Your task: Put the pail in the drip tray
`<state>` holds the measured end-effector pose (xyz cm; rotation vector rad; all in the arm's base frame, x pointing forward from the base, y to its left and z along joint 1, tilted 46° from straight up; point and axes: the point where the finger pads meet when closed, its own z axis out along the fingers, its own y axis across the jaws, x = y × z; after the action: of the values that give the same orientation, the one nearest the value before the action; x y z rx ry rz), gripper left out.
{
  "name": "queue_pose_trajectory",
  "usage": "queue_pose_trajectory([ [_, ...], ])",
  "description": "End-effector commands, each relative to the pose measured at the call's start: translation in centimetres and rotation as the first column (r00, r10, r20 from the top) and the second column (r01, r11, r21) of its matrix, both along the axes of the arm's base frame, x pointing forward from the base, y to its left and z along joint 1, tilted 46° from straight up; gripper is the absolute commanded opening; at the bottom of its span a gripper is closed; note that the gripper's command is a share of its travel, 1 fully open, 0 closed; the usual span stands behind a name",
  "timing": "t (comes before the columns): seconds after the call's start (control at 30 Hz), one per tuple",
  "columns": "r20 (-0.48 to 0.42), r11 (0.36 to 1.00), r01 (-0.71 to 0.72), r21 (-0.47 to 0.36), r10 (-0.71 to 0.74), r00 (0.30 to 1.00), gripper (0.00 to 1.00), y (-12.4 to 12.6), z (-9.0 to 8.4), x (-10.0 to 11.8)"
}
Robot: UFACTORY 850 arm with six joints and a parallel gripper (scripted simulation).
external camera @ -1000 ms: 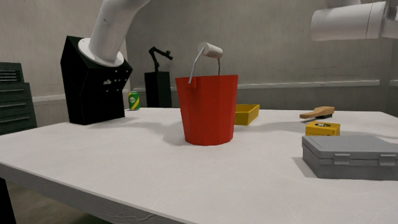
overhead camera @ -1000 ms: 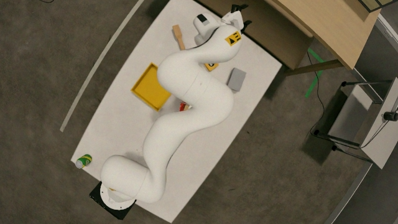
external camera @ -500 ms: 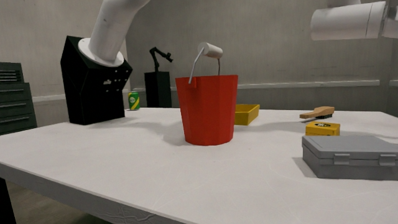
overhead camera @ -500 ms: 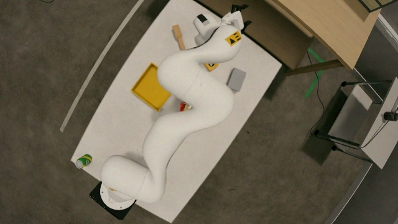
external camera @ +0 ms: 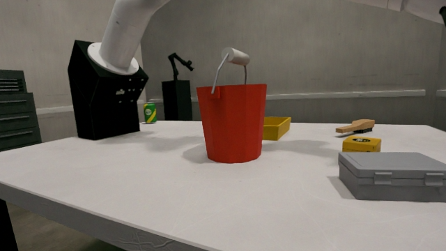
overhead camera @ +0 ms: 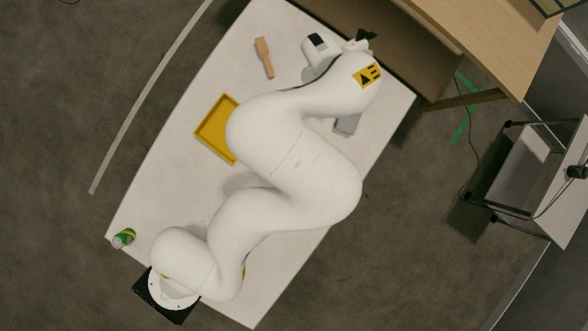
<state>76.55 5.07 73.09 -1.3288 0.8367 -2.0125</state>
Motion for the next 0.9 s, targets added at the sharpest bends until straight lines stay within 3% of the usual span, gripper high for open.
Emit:
queue_pose_trajectory([
  [0.0, -0.124, 0.999, -0.024, 0.045, 0.03, 0.992, 1.0, -2.5, -2.1, -2.6],
  [0.4, -0.376, 0.983, -0.015, 0.185, 0.085, 0.923, 1.0, -6.8, -9.0, -10.4],
  [0.47, -0.376, 0.983, -0.015, 0.185, 0.085, 0.923, 1.0, -6.8, -9.0, -10.4],
  [0.5, -0.424, 0.976, -0.005, 0.217, 0.099, 0.9, 1.0, -7.4, -10.7, -12.4],
  [0.87, -0.574, 0.944, 0.047, 0.328, 0.159, 0.803, 1.0, -8.9, -17.0, -19.9],
])
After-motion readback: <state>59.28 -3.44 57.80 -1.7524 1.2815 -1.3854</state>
